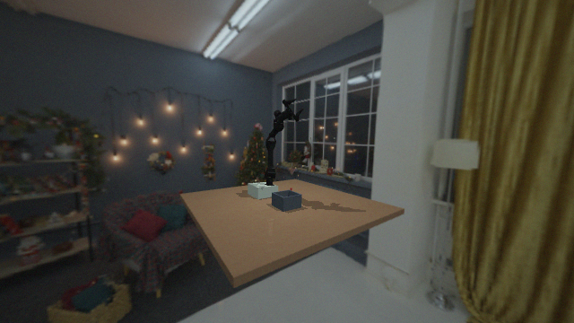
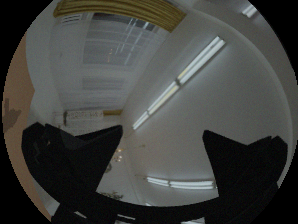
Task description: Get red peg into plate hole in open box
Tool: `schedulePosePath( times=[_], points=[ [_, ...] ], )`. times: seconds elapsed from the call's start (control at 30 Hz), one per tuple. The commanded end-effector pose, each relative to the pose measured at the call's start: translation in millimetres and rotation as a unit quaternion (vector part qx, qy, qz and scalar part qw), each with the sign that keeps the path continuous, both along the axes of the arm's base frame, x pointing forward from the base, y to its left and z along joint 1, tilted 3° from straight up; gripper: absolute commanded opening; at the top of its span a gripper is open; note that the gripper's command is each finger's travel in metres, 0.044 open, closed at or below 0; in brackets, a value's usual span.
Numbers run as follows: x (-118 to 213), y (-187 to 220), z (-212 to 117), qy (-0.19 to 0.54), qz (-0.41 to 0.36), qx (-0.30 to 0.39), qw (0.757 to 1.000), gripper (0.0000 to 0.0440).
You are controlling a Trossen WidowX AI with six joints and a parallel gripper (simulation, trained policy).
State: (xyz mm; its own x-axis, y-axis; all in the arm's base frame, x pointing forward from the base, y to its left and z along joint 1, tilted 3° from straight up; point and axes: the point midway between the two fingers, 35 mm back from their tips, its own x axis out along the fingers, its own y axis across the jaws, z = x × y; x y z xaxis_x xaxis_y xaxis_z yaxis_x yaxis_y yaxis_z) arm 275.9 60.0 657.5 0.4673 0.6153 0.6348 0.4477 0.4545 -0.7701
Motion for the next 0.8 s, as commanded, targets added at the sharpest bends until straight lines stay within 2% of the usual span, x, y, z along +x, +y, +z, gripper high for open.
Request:
schedulePosePath(
  times=[0.0, 0.37, 0.57, 0.77],
  points=[
    [12, -1, -9, 0.042, 0.016, 0.031, 0.999, 0.044],
    [49, 3, -42, 0.185, 0.071, 0.139, 0.97, 0.044],
    [68, 8, -65, 0.263, 0.094, 0.196, 0.94, 0.044],
    [85, 15, -92, 0.34, 0.112, 0.249, 0.9, 0.044]
  ],
)
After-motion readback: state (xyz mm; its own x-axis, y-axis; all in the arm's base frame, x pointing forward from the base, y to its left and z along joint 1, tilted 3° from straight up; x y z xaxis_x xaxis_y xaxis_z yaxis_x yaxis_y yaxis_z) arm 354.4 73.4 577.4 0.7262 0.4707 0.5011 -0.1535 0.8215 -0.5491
